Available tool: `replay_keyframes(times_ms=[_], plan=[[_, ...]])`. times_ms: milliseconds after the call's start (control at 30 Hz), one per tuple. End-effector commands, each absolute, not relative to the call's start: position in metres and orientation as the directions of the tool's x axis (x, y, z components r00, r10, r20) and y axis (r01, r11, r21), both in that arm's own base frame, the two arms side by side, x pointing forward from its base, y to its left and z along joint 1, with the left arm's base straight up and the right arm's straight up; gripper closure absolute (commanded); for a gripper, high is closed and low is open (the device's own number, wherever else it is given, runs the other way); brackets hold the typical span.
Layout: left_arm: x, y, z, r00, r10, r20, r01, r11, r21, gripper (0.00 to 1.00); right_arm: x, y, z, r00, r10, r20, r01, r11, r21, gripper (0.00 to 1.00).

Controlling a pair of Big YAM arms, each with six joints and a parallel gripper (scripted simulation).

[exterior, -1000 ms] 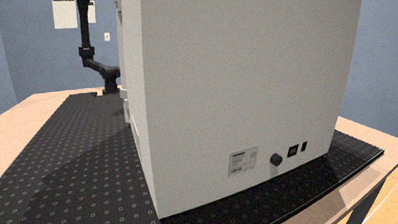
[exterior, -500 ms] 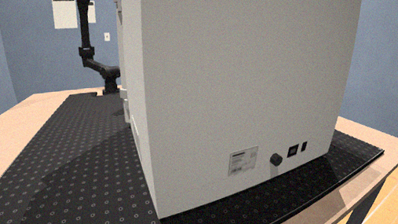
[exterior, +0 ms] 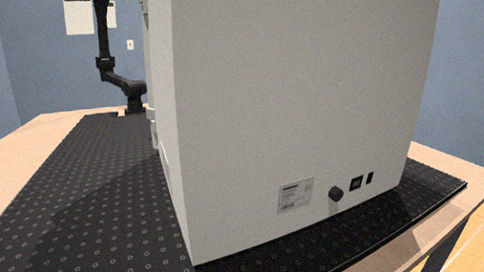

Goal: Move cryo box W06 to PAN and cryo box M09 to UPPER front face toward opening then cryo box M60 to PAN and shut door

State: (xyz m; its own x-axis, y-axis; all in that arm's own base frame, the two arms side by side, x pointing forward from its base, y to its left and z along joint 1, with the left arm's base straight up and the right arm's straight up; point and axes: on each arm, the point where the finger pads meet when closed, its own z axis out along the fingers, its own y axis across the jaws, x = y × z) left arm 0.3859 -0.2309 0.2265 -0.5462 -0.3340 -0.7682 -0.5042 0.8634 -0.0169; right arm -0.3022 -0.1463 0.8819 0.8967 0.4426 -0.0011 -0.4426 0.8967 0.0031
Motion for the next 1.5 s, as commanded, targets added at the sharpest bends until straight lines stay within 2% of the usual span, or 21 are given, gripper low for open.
replay_keyframes(times_ms=[0, 1467], plan=[[0.391, -0.228, 0.236, -0.553, -0.315, -0.772, -0.460, 0.887, -0.032, 1.00, -0.289, -0.139, 0.885, 0.901, 0.433, -0.032, -0.433, 0.901, 0.000, 1.00], [0.482, -0.173, 0.223, -0.618, -0.158, -0.771, -0.246, 0.969, -0.001, 1.00, -0.289, -0.139, 0.885, 0.901, 0.433, -0.032, -0.433, 0.901, 0.000, 1.00]])
